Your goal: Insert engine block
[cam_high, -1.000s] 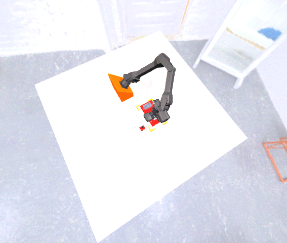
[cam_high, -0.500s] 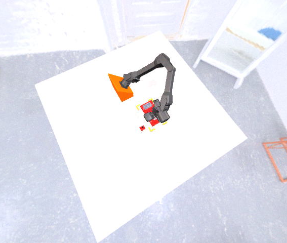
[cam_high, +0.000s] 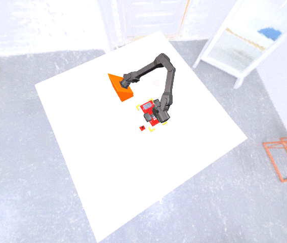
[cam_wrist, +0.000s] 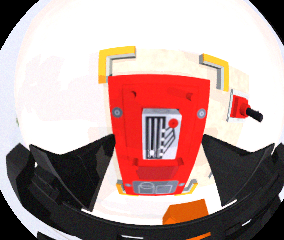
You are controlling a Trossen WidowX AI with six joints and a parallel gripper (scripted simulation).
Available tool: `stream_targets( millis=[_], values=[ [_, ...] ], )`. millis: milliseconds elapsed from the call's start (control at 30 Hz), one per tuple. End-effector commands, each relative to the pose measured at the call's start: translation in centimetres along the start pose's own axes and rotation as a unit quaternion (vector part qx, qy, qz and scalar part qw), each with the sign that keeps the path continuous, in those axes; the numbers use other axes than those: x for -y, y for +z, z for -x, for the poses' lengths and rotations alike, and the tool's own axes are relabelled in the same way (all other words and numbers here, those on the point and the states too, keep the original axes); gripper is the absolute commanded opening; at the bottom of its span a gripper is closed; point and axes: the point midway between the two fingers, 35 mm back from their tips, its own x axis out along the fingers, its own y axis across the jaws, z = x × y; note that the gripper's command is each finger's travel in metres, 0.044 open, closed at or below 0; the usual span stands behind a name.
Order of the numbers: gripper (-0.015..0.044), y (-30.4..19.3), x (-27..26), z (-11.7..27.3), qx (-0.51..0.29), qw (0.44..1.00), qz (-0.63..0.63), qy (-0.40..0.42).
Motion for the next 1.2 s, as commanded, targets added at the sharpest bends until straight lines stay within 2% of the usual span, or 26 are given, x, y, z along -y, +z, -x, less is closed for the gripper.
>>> stream_targets(
  millis=[0,333,900,1167],
  values=[
    [0.044,0.0,0.0,0.0,0.0,1.0,0.0,0.0],
    [0.044,0.0,0.0,1.4,0.001,1.0,-0.001,0.001],
    [0.0,0.0,0.0,1.4,0.001,1.0,-0.001,0.001],
    [0.0,0.0,0.0,1.3,0.001,1.0,-0.001,0.001]
  ],
)
